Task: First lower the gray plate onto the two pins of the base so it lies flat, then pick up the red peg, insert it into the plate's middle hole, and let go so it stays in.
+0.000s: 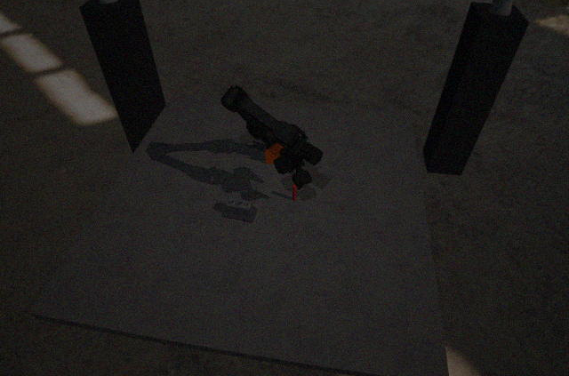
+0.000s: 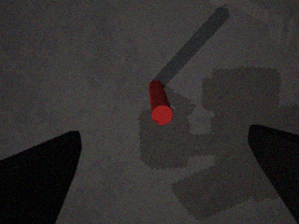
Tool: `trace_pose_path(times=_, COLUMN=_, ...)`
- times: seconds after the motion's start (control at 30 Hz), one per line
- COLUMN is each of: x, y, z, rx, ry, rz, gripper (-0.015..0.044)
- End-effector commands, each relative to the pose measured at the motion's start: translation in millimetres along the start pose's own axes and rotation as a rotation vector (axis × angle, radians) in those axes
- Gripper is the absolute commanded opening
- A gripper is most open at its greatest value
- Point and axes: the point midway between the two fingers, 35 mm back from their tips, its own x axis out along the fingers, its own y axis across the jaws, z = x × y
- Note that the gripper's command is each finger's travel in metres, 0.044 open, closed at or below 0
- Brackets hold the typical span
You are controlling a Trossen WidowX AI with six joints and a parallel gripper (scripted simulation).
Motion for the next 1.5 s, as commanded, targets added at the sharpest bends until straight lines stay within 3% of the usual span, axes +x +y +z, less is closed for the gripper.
trace_pose_path(times=0.0, x=12.9, y=-1.2, z=1.0, rx=-0.005, ry=-0.005, rz=-0.005, gripper=0.0440)
trace_pose_path(times=1.3, x=69.5, y=-1.4, z=1.1, rx=-0.004, ry=-0.007, rz=-0.006, gripper=0.0440)
trace_pose_path(times=1.47, x=69.5, y=-1.4, z=1.1, rx=-0.004, ry=-0.007, rz=-0.006, gripper=0.0309)
